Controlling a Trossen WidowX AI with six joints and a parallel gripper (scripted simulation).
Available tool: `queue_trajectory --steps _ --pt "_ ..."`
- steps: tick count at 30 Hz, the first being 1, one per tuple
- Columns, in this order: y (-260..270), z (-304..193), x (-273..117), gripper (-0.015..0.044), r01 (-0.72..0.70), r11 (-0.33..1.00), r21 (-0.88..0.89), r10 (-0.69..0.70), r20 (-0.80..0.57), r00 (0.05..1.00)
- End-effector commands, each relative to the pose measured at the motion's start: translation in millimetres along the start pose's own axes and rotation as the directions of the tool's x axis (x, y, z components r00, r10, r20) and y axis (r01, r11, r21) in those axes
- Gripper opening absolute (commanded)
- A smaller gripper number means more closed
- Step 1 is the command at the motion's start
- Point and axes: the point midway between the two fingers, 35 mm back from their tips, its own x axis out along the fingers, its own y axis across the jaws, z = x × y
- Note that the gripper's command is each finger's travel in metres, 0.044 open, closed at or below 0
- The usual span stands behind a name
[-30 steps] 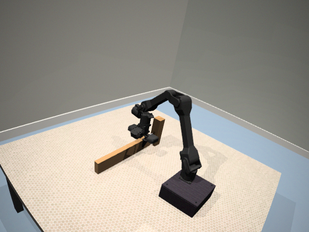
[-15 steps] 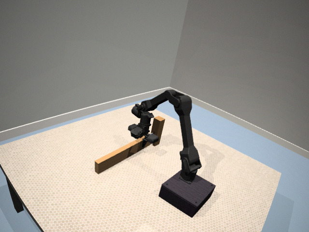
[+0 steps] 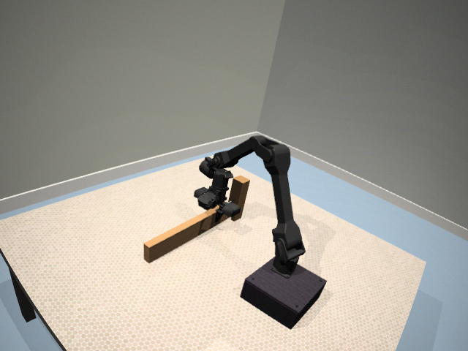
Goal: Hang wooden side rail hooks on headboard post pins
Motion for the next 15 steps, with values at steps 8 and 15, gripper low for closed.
queue_trajectory --steps 8,15 --pt "-1.5 -3.6 -2.7 0.0000 0.009 1.000 0.001 -0.009 -0.006 1.000" --pt "-2.0 -4.4 -2.6 0.0000 0.009 1.000 0.001 -0.009 -0.006 1.000"
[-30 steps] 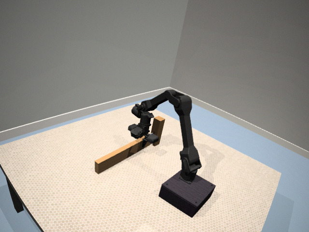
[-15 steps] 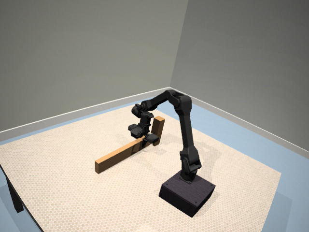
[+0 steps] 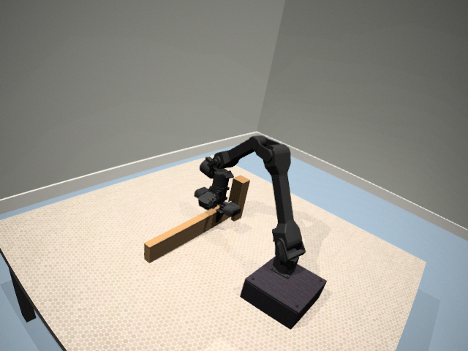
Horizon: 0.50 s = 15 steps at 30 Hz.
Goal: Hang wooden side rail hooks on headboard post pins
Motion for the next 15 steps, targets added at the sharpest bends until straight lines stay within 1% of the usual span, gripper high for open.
queue_trajectory --steps 1,15 --pt "-2.5 -2.6 -2.6 0.0000 0.009 1.000 0.000 -0.009 -0.006 1.000" --pt "-2.1 -4.2 -2.2 0.0000 0.009 1.000 0.000 -0.009 -0.006 1.000"
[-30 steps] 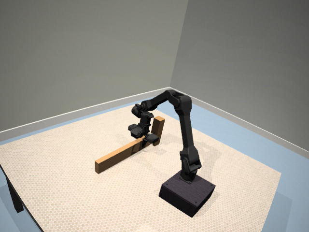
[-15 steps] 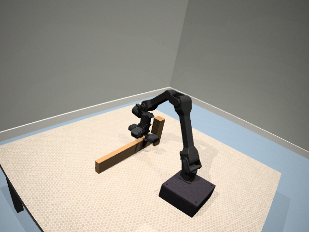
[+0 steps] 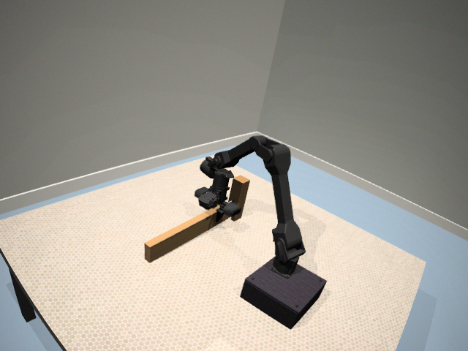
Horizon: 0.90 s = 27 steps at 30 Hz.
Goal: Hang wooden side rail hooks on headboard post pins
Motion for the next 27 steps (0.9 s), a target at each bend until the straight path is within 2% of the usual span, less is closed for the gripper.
queue_trajectory --steps 1,27 --pt "-1.8 -2.8 -2.1 0.0000 0.009 1.000 0.000 -0.009 -0.005 1.000" --pt "0.0 -5.5 -1.5 0.0000 0.008 1.000 0.000 -0.008 -0.006 1.000"
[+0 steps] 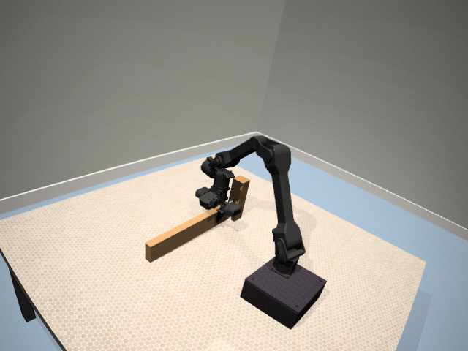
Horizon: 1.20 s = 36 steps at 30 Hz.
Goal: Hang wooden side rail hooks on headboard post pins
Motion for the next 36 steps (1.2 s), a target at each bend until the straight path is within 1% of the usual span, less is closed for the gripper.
queue_trajectory --steps 1,36 --pt "-0.6 -2.7 -2.4 0.0000 0.006 1.000 -0.001 -0.006 -0.007 1.000" --pt "-3.5 -5.6 -4.4 0.0000 0.006 1.000 -0.001 -0.006 -0.007 1.000"
